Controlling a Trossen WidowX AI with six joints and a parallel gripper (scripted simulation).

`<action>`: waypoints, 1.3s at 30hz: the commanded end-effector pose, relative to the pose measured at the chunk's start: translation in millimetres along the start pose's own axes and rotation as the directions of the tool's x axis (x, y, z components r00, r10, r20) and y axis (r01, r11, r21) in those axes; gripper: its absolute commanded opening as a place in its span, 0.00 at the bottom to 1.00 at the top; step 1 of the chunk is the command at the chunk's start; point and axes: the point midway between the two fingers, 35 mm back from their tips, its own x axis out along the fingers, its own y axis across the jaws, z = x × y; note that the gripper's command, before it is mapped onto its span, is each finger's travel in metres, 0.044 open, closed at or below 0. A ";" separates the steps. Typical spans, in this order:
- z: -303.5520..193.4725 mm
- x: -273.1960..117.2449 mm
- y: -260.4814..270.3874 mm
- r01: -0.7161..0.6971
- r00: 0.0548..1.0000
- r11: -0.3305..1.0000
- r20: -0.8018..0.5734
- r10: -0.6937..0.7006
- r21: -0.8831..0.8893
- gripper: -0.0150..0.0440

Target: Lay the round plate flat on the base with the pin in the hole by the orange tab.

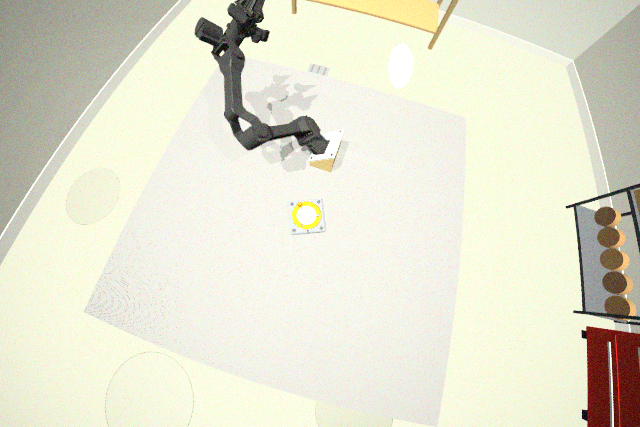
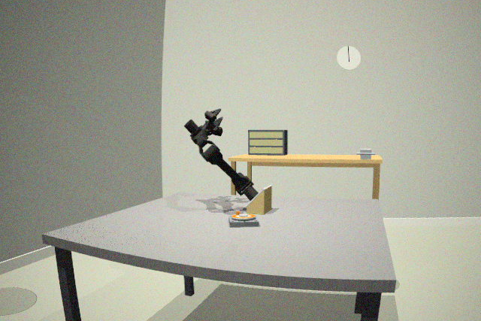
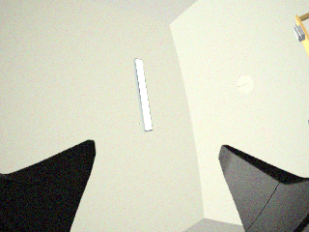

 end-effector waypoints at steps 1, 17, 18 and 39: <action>-0.2 -0.5 -1.7 0.009 1.000 1.000 -0.003 -0.009 -0.006 0.89; -19.7 -111.2 -147.9 0.575 0.688 0.653 -0.140 -0.712 -0.493 0.25; -21.0 -118.0 -150.5 0.592 0.659 0.633 -0.152 -0.736 -0.499 0.25; 7.8 -385.8 -135.5 0.195 -0.289 0.069 -0.125 -0.949 -0.978 0.25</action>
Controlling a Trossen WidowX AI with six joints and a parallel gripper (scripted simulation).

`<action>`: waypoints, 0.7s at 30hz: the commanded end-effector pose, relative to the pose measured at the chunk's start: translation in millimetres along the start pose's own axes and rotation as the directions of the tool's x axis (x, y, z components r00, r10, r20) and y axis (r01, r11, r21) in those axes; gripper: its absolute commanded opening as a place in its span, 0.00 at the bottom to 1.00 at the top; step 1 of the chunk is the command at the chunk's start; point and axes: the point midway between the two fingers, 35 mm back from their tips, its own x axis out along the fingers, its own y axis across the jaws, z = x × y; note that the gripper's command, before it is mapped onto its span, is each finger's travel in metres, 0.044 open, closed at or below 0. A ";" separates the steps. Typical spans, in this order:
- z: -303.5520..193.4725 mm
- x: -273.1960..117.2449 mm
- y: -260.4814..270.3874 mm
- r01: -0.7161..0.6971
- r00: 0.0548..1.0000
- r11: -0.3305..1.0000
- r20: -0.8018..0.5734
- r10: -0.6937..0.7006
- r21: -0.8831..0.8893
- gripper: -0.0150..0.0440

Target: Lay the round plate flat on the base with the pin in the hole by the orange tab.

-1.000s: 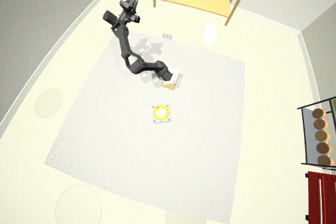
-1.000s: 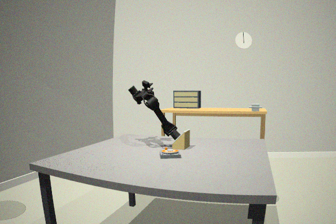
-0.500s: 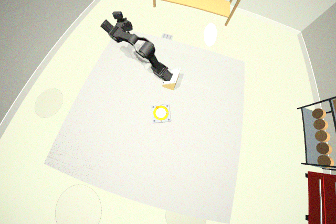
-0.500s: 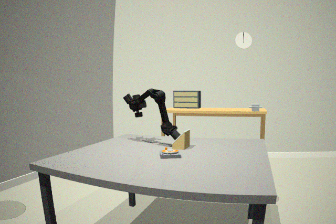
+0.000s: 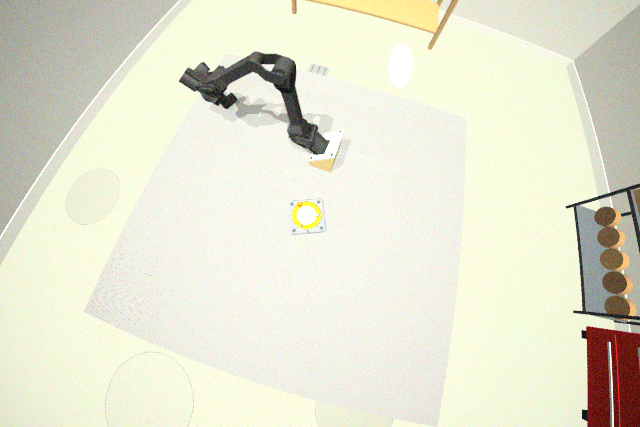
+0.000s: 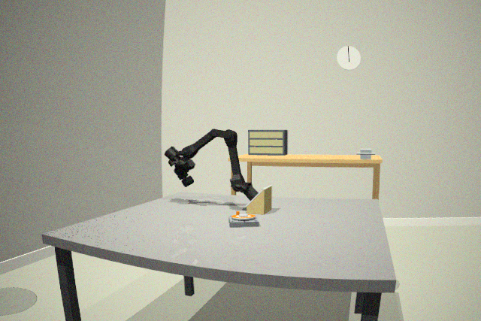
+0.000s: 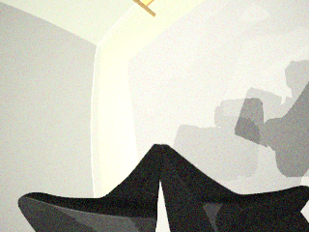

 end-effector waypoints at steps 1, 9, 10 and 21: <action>-41.8 -17.2 -23.4 0.053 0.987 0.988 -0.144 -0.074 -0.145 0.25; -121.6 -84.1 -79.3 0.014 0.867 0.874 -0.429 -0.253 -0.486 0.25; -123.2 -86.2 -80.6 0.010 0.863 0.869 -0.435 -0.257 -0.494 0.25; -174.3 -218.3 -159.4 -0.371 0.591 0.541 -0.641 -0.489 -0.755 0.25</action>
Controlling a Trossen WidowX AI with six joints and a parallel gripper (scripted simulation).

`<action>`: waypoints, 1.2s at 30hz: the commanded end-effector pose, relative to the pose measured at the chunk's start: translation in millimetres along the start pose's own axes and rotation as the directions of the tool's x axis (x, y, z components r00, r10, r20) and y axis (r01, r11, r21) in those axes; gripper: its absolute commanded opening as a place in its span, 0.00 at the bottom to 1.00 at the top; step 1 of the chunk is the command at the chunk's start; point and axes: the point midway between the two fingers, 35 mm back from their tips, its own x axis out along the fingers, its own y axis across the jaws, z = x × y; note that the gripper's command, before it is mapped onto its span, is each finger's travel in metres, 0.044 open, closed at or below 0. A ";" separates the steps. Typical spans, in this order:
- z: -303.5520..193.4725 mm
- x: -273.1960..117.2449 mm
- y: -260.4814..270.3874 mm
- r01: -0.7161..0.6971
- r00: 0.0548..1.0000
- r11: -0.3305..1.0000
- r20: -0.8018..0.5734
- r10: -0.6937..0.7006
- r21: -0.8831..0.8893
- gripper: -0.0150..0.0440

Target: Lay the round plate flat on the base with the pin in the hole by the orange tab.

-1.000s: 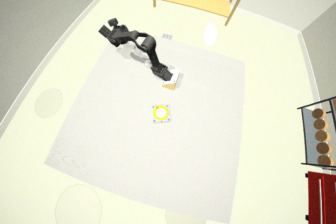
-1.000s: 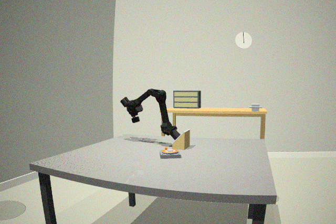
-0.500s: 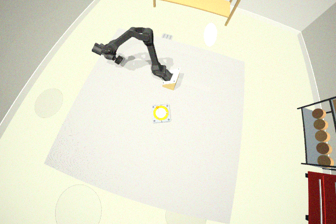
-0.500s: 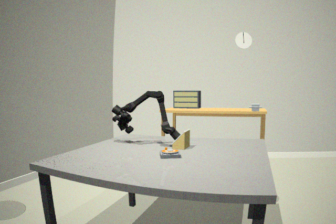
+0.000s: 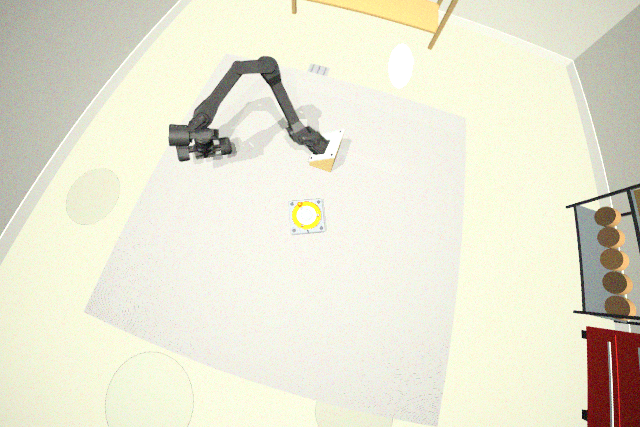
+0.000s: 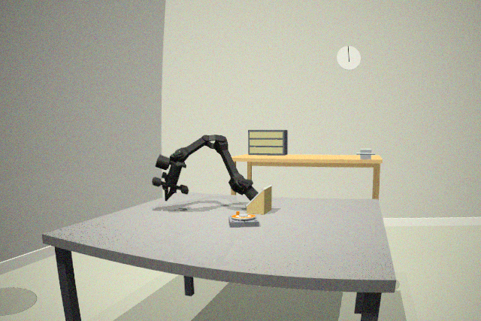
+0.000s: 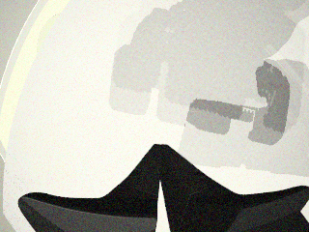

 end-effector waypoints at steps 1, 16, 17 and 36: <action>-51.3 -13.7 -1.4 -0.027 0.993 0.980 -0.119 0.004 -0.198 0.25; -243.2 -106.4 -127.8 -0.335 0.880 0.242 -0.394 -0.265 -0.911 0.25; -250.9 -115.6 -142.5 -0.363 0.876 0.138 -0.388 -0.285 -0.921 0.25; -261.4 -177.9 -273.6 -0.380 0.925 -0.757 -0.220 -0.310 -0.531 0.25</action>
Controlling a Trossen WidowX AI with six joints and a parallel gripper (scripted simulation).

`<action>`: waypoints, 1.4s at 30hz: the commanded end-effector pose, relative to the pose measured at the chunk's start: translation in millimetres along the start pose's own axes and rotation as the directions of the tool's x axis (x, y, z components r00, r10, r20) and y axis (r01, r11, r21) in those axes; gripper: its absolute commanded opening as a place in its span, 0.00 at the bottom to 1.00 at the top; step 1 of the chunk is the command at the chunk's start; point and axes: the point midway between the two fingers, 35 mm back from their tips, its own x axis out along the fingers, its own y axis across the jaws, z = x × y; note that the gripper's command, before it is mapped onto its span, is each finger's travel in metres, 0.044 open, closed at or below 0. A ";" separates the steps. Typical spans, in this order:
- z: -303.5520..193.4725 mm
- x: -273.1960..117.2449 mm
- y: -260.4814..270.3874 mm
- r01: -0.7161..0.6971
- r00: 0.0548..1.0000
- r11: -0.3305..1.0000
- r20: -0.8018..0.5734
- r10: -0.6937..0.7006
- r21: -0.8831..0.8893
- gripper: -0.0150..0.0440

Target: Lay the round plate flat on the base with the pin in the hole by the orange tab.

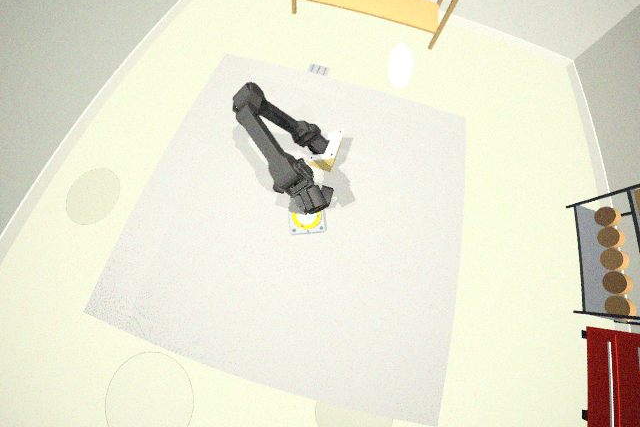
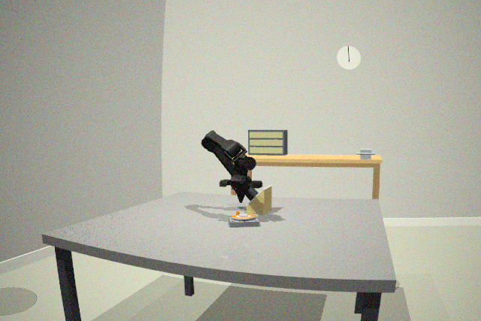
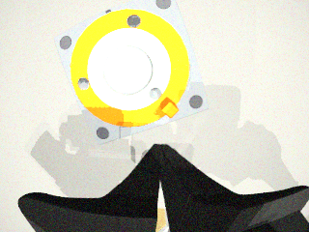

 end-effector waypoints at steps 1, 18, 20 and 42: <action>-0.8 5.6 0.8 0.002 1.000 1.000 -0.003 -0.002 -0.013 0.25; 3.7 47.6 -5.7 0.004 1.000 1.000 -0.003 -0.005 -0.013 0.25; 6.0 47.6 -8.4 0.005 1.000 1.000 -0.003 -0.005 -0.012 0.25; 30.1 47.7 -24.1 0.006 1.000 1.000 -0.002 -0.006 -0.012 0.25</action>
